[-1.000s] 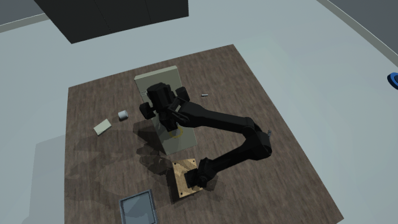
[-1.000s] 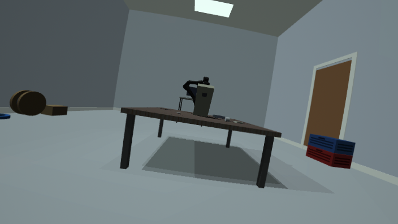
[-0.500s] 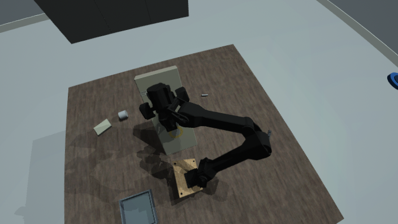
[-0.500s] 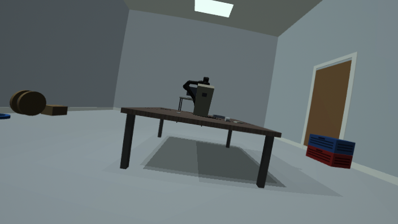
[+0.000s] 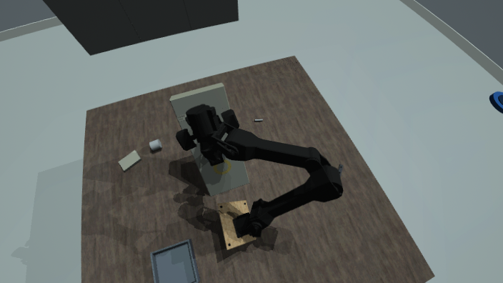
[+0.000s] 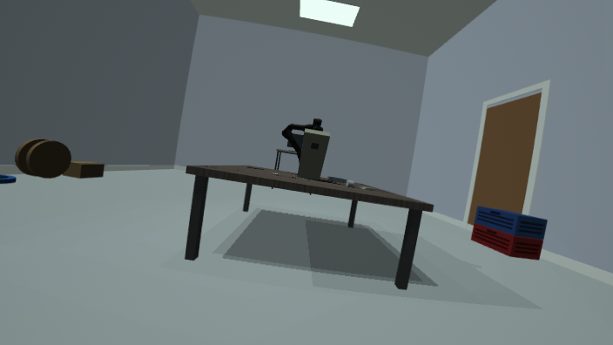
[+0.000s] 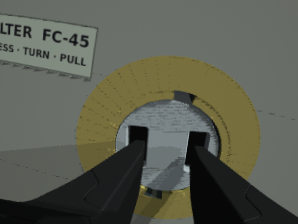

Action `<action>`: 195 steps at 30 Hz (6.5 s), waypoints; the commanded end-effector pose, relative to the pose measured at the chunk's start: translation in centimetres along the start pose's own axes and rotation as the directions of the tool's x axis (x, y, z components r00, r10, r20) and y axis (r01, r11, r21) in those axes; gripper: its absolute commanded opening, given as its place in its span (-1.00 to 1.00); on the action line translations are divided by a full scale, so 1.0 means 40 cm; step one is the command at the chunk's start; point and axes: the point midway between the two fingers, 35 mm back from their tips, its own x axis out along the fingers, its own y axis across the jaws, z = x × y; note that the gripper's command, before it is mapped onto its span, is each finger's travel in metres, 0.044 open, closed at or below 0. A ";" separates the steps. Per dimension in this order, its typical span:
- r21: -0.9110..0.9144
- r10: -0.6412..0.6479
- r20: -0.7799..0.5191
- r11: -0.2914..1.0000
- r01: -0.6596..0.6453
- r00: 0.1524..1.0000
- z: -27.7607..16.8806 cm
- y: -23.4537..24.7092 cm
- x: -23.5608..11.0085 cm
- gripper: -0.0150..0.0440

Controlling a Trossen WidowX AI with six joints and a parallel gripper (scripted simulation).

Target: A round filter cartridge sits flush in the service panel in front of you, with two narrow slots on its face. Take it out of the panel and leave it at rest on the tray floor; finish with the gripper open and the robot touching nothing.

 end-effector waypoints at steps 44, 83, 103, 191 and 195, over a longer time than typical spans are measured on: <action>-0.004 -0.003 0.006 1.000 0.003 1.000 0.002 0.001 0.031 -0.32; 0.889 0.005 0.001 0.459 -0.003 1.000 0.000 0.003 0.051 -0.49; 0.976 0.005 0.001 -0.219 0.000 1.000 0.000 0.003 0.047 -0.49; 0.972 0.014 0.002 -0.233 0.001 1.000 0.099 -0.007 -0.215 0.46; 0.971 0.015 0.006 -0.241 -0.002 1.000 0.151 -0.016 -0.260 0.82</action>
